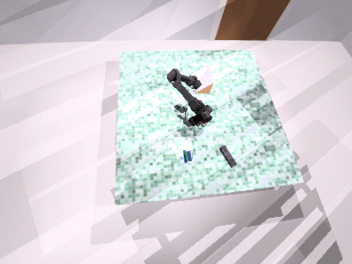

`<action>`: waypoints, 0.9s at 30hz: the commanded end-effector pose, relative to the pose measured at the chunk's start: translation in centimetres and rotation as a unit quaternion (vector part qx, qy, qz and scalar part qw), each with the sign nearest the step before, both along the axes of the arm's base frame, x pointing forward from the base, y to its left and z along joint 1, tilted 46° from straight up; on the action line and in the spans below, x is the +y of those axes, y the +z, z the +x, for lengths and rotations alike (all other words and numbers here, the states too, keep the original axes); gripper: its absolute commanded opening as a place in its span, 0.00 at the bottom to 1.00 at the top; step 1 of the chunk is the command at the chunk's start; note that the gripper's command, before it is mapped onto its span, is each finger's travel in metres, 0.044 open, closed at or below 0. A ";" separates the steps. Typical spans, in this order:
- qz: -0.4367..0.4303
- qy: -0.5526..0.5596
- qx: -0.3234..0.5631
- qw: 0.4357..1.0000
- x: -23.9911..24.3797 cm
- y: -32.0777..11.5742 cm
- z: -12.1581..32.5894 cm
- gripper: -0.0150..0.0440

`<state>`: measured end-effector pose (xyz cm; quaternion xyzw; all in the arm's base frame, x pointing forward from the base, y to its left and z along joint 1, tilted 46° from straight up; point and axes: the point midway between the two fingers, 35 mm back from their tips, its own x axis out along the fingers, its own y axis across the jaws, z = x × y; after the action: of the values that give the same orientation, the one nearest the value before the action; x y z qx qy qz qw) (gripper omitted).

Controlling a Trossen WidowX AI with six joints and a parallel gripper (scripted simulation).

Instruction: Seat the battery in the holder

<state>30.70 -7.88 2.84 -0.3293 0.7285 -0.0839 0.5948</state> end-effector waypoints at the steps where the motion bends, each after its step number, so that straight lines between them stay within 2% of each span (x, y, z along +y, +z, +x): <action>1: -0.008 -0.009 0.015 1.000 -0.1 -0.2 -0.2 0.35; 27: -0.023 -0.036 0.051 0.998 -0.2 -0.4 0.5 0.35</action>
<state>31.08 -8.01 2.57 -0.3191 0.7646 -0.1020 0.5506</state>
